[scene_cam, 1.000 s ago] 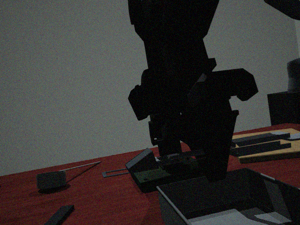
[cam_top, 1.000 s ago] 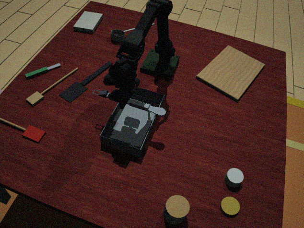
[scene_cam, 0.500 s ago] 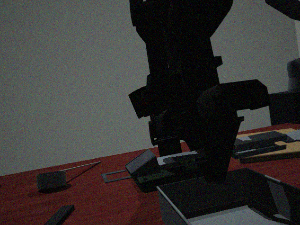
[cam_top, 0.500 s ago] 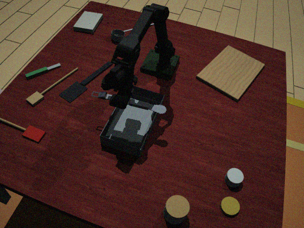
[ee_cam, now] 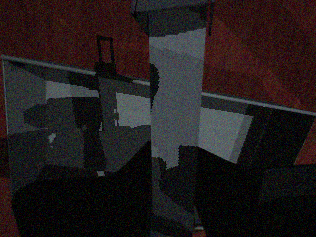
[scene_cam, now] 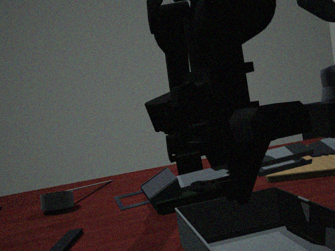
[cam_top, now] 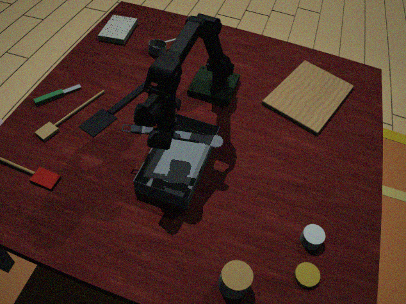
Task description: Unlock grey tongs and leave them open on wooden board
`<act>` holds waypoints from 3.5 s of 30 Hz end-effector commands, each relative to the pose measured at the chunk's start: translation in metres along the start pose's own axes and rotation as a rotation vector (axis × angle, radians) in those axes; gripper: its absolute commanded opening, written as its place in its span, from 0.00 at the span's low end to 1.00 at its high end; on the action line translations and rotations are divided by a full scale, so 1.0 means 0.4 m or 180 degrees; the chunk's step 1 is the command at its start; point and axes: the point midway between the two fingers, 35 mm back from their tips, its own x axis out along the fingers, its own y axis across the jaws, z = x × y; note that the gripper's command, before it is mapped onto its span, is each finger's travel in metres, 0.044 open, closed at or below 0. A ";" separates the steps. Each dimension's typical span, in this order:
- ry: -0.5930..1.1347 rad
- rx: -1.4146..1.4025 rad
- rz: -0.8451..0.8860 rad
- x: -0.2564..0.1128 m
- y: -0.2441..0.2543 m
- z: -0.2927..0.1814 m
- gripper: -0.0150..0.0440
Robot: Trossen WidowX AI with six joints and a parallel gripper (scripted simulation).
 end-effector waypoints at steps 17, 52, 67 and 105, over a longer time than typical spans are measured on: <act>0.0018 -0.0818 -0.0028 -0.009 0.013 -0.050 0.00; 0.0056 -0.5615 0.0045 -0.057 0.046 -0.349 0.00; 0.0063 -0.7653 0.0079 -0.075 0.034 -0.469 0.00; 0.0007 -1.2810 0.0220 -0.125 -0.058 -0.755 0.00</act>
